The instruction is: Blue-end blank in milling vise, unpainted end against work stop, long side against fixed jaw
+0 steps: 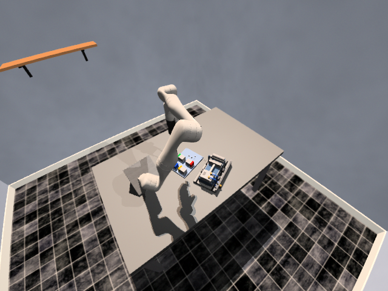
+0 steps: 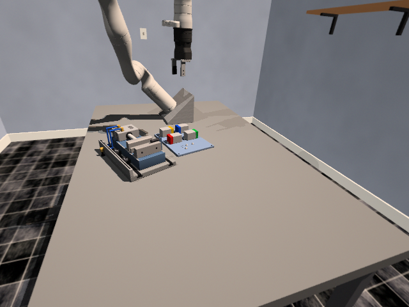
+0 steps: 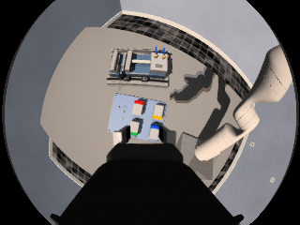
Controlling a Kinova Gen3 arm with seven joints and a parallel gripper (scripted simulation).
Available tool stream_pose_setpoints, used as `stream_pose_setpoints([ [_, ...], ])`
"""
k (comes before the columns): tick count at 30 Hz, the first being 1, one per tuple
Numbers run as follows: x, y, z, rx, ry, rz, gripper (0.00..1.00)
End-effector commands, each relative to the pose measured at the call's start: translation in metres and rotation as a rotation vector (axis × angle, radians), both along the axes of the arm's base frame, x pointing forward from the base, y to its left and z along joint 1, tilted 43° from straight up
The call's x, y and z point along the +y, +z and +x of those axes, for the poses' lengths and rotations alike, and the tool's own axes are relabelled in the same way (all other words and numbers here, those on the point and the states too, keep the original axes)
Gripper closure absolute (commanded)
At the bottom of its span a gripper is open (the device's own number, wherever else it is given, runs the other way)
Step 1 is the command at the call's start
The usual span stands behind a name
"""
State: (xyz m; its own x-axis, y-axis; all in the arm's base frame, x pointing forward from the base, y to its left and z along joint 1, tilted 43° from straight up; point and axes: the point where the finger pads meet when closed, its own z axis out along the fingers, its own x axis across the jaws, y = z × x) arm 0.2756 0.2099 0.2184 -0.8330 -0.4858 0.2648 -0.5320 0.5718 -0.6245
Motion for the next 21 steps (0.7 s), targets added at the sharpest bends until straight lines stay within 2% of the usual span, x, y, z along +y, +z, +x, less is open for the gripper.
stream_pose_setpoints([
  [1, -0.0009, -0.0004, 0.0002, 0.021, 0.021, -0.004, 0.0],
  [21, -0.0014, 0.0016, 0.0008, -0.141, -0.159, 0.033, 0.0],
])
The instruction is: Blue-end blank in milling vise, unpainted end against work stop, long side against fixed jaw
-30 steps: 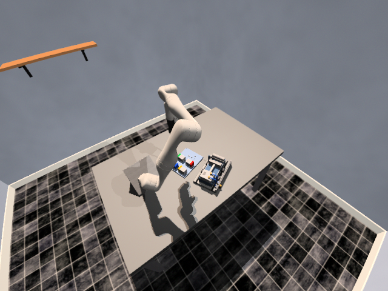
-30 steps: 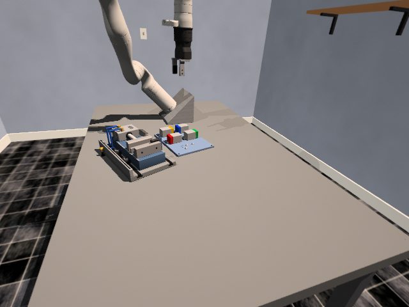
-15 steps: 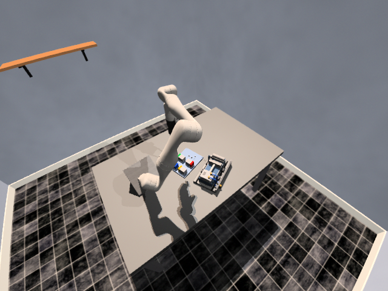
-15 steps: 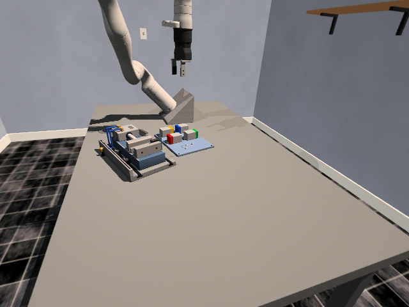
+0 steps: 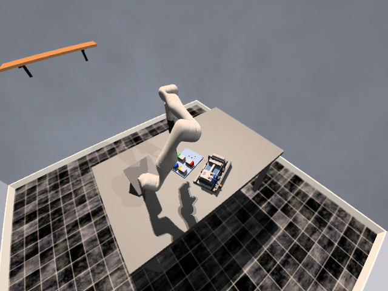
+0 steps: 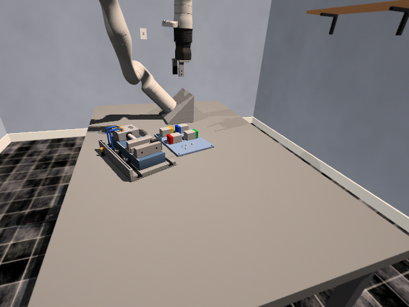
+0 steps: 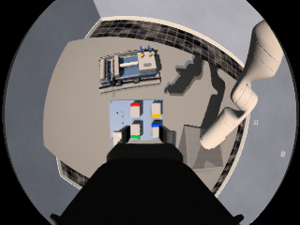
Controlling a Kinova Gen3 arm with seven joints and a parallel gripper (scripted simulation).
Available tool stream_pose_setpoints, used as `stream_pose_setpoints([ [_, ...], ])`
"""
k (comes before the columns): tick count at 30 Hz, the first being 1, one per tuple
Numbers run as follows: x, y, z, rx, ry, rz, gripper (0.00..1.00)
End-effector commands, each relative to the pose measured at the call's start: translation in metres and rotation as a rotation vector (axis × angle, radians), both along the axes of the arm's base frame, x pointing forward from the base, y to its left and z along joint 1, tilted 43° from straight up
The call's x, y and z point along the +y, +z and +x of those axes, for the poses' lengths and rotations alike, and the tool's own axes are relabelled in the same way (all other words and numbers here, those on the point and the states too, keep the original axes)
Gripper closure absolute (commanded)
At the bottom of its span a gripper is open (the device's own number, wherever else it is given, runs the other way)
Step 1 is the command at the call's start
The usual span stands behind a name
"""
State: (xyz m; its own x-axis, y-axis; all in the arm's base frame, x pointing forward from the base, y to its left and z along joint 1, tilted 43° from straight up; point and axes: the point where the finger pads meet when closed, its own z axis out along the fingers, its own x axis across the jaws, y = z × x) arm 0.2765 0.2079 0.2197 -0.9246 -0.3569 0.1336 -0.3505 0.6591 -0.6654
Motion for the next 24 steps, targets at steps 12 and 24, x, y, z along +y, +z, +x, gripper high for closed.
stream_pose_setpoints([
  [12, 0.0016, 0.0, -0.0007, -0.129, -0.141, 0.03, 0.0],
  [24, 0.0016, -0.0001, -0.0007, -0.229, -0.255, 0.053, 0.0],
])
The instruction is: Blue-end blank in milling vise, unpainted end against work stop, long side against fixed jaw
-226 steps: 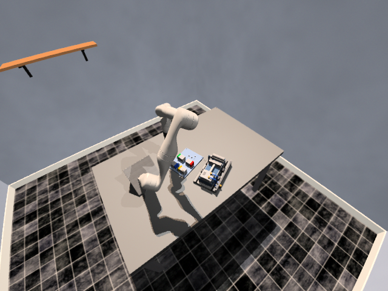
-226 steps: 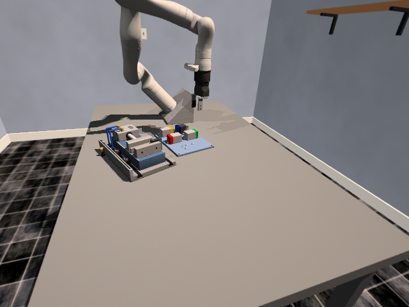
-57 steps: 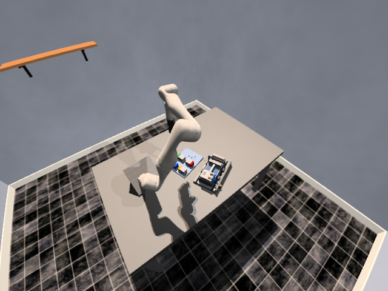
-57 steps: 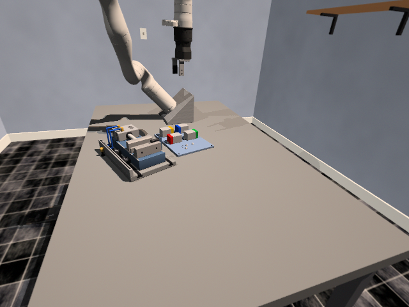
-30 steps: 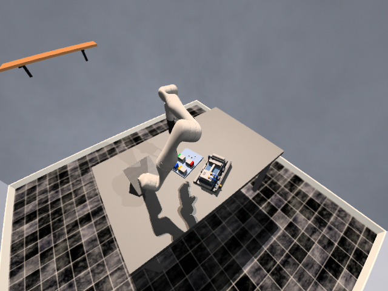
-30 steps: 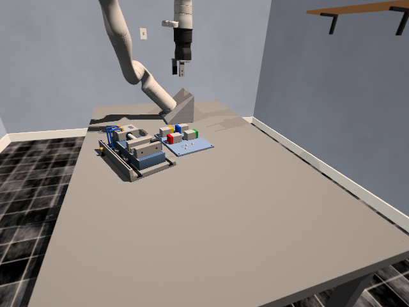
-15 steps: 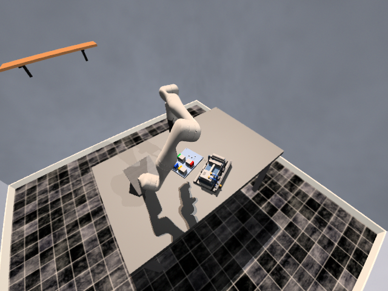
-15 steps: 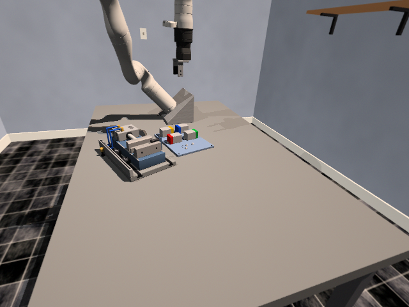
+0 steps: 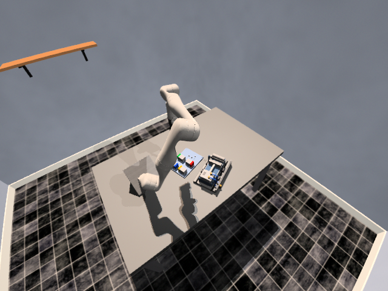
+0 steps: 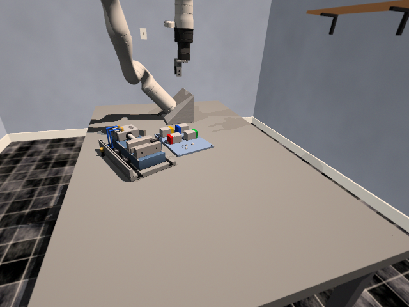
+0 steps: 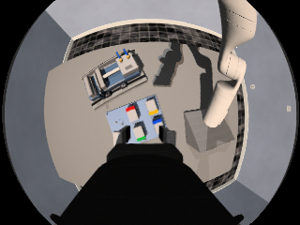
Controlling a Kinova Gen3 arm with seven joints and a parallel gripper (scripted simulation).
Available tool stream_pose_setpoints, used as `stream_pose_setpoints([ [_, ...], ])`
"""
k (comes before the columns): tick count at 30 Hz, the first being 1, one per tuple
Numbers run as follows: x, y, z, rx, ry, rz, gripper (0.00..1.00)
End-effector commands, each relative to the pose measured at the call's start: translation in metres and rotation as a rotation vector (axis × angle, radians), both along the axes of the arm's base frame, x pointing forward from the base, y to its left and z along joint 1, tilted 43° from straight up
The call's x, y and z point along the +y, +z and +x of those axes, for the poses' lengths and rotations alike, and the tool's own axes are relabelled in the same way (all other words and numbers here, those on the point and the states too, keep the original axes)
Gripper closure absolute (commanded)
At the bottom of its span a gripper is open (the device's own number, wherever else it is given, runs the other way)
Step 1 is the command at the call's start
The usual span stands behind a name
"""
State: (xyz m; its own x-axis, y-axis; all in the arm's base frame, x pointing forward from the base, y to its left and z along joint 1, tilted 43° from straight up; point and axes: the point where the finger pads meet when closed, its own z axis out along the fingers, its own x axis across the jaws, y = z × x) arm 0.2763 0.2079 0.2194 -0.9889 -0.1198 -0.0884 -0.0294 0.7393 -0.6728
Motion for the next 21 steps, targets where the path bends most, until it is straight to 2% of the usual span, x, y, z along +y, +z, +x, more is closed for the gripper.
stream_pose_setpoints([
  [1, 0.0016, 0.0002, -0.0005, -0.022, -0.019, 0.006, 0.0],
  [21, 0.002, 0.0, -0.0007, -0.204, -0.222, 0.047, 0.0],
])
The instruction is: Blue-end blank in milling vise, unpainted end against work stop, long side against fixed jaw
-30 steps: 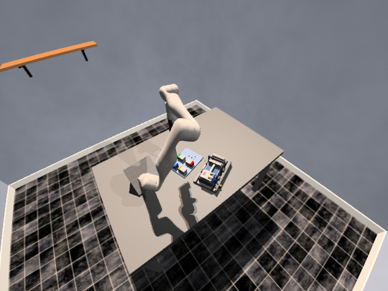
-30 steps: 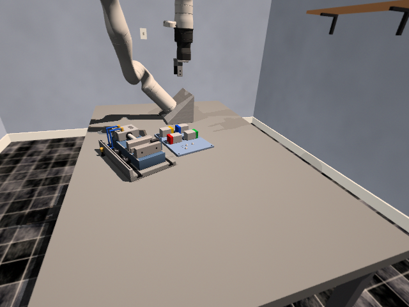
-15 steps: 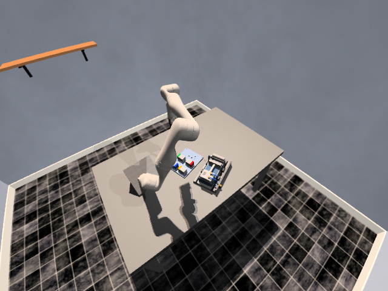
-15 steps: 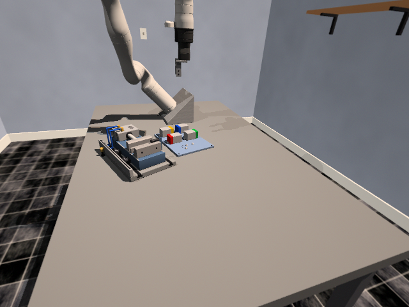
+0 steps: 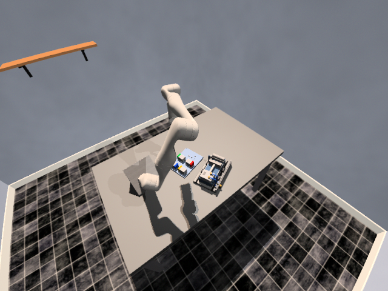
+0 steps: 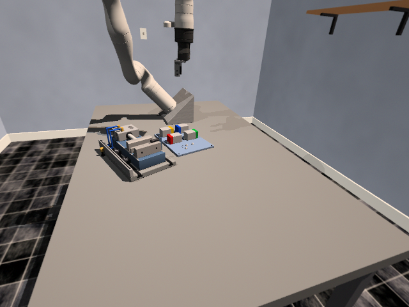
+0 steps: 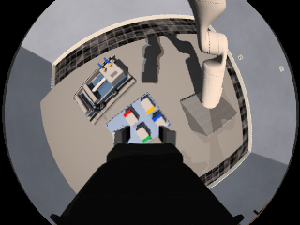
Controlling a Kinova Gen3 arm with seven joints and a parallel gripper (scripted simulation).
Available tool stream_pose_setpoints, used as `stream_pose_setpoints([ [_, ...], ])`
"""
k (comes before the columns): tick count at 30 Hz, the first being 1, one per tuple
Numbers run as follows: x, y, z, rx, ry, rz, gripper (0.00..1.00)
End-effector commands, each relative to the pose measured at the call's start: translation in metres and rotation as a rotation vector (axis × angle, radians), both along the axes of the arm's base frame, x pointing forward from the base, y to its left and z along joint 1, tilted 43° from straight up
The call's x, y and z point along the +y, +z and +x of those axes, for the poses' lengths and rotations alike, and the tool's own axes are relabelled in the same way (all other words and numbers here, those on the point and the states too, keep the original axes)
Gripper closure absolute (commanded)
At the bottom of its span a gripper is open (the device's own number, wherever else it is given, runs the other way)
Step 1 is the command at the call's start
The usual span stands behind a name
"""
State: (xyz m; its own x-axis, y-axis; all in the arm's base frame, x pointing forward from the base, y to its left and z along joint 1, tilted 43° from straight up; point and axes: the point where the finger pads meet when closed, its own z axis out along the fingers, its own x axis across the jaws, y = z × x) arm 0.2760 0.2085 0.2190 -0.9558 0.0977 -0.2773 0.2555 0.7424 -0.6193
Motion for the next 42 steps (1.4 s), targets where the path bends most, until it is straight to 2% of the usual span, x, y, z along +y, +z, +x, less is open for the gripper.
stream_pose_setpoints([
  [1, 0.0015, 0.0004, -0.0005, -0.022, -0.019, 0.006, 0.0],
  [42, 0.0005, 0.0002, 0.0001, -0.359, -0.395, 0.08, 0.0],
])
